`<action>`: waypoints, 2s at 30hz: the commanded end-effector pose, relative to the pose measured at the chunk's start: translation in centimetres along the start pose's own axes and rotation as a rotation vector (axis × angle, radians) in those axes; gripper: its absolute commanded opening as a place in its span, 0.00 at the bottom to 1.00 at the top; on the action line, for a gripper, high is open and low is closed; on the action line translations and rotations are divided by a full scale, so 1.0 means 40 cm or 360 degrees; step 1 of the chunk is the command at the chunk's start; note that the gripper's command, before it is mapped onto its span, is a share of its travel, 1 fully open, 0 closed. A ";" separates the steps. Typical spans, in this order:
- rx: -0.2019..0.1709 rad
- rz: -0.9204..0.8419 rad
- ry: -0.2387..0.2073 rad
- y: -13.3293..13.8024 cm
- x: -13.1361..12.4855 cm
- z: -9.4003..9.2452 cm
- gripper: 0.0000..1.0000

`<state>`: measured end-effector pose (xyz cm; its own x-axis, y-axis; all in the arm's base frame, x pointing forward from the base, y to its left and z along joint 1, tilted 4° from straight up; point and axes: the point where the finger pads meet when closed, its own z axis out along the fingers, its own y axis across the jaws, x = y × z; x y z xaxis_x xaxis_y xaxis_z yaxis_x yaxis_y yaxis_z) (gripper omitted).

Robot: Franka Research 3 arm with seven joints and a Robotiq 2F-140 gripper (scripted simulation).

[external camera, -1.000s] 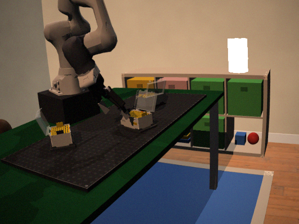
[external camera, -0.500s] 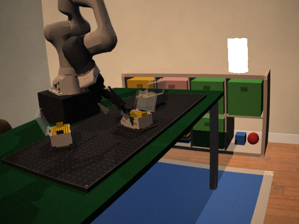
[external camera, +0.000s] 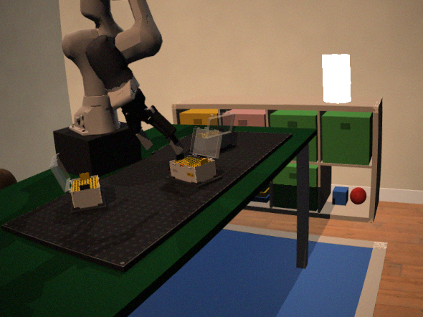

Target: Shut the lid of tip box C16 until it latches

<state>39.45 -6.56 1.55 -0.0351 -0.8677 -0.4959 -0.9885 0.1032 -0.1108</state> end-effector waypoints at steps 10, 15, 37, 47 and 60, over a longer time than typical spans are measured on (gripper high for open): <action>-0.0023 0.0069 -0.0014 0.006 -0.071 -0.107 1.00; -0.0023 0.0069 -0.0014 0.004 -0.102 -0.161 1.00; -0.0023 0.0069 -0.0014 -0.001 -0.163 -0.270 1.00; -0.0110 0.0255 0.0358 -0.026 -0.070 -0.297 1.00; -0.0230 0.0507 0.0868 -0.062 0.057 -0.335 1.00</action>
<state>39.89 -14.14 12.27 -0.1559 -0.9867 -0.0470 -0.9838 0.1508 0.0967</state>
